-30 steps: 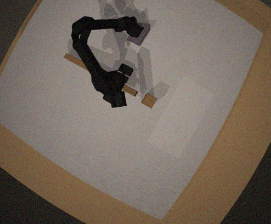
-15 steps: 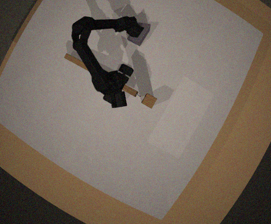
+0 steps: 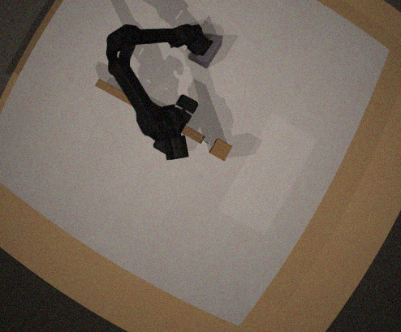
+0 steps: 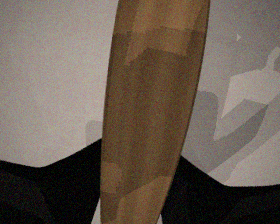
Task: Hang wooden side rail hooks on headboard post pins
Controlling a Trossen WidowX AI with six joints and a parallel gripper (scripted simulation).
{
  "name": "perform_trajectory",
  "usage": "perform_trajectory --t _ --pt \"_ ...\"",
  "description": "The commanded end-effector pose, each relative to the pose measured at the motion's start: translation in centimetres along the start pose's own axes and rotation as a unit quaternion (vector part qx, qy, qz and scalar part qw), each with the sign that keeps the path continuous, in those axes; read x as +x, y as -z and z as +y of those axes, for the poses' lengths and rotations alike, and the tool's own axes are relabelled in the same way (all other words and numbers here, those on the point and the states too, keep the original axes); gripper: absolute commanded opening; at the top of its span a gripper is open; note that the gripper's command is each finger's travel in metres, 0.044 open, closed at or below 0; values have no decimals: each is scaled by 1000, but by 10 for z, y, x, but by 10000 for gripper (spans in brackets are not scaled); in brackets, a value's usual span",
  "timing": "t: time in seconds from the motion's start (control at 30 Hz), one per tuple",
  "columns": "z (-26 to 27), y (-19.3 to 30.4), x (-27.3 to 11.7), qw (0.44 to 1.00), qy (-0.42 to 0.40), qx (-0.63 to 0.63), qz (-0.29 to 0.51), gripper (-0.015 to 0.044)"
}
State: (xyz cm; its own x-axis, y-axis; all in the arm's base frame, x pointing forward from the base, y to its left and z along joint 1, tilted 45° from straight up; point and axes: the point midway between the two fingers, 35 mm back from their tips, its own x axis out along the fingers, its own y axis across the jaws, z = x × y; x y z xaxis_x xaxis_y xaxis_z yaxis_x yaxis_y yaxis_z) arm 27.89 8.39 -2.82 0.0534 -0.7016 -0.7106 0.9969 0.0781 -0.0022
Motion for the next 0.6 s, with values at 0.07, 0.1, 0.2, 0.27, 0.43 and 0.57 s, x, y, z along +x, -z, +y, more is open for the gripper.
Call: perform_trajectory --t 0.07,0.1,0.2,0.27,0.43,0.57 --pt "0 3 -1 1000 -4 0 1 0" --pt "0 3 -2 1000 -4 0 1 0" --pt "0 3 -2 1000 -4 0 1 0" --pt "1 3 -2 1000 -4 0 1 0" --pt "1 4 -2 1000 -4 0 1 0" --pt "1 4 -3 1000 -4 0 1 0"
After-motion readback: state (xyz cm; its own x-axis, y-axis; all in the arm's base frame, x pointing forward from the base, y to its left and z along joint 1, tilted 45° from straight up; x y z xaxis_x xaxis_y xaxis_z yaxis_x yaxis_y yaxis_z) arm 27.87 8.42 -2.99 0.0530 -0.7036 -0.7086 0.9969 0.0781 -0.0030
